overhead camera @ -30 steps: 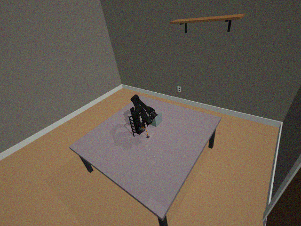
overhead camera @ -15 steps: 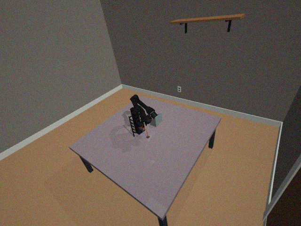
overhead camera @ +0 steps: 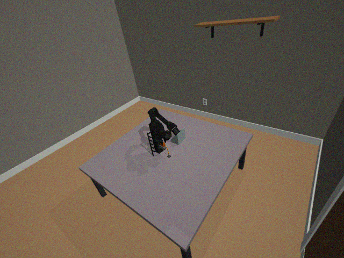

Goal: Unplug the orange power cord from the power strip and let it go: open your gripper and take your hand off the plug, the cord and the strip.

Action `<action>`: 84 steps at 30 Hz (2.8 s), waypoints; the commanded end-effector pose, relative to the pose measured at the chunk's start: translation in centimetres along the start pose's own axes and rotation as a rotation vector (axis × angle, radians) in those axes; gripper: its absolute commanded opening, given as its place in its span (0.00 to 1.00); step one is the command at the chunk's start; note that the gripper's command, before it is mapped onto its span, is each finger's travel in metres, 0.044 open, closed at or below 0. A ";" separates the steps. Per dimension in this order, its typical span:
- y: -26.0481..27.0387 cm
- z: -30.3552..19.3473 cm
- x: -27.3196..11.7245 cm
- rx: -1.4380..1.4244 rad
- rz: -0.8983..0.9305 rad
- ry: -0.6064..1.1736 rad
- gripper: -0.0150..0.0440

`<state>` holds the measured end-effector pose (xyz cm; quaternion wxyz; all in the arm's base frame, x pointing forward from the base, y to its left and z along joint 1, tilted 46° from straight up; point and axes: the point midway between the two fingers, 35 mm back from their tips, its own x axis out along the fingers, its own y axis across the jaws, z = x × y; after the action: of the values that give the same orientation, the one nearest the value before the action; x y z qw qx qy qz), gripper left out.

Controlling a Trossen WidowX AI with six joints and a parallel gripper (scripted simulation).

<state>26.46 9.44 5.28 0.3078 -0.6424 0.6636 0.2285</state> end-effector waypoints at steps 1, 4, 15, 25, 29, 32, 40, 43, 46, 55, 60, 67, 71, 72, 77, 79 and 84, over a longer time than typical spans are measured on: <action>0.0 -0.8 -0.1 -0.003 -0.005 0.001 0.53; 0.0 -1.1 -0.1 -0.003 -0.005 0.001 0.53; 0.0 -1.2 0.9 -0.003 -0.005 0.002 0.53; 0.1 -1.1 0.9 0.000 0.000 0.001 0.31; 0.1 -1.1 0.9 0.000 0.000 0.001 0.27; 0.0 -1.0 0.9 0.000 0.000 0.000 0.25; -0.1 0.1 0.9 0.000 -0.001 0.000 0.25; -0.1 0.6 0.8 0.000 -0.001 -0.001 0.25; -0.1 1.0 0.8 0.000 -0.001 -0.001 0.25; -0.1 2.5 0.7 -0.001 -0.002 -0.002 0.25; -0.1 3.3 0.6 -0.001 -0.003 -0.003 0.25; -0.2 2.7 0.9 -0.003 -0.005 0.000 0.48; -0.2 2.7 0.9 -0.003 -0.005 0.000 0.65; -0.2 2.7 0.9 -0.003 -0.005 0.000 0.70; -0.3 3.8 0.6 -0.003 -0.005 -0.001 0.92; -0.3 5.3 0.2 -0.002 -0.006 -0.003 1.00; -0.2 8.7 -0.4 -0.002 -0.006 -0.004 1.00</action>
<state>27.83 14.93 0.49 0.3157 -0.6460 0.6560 0.2296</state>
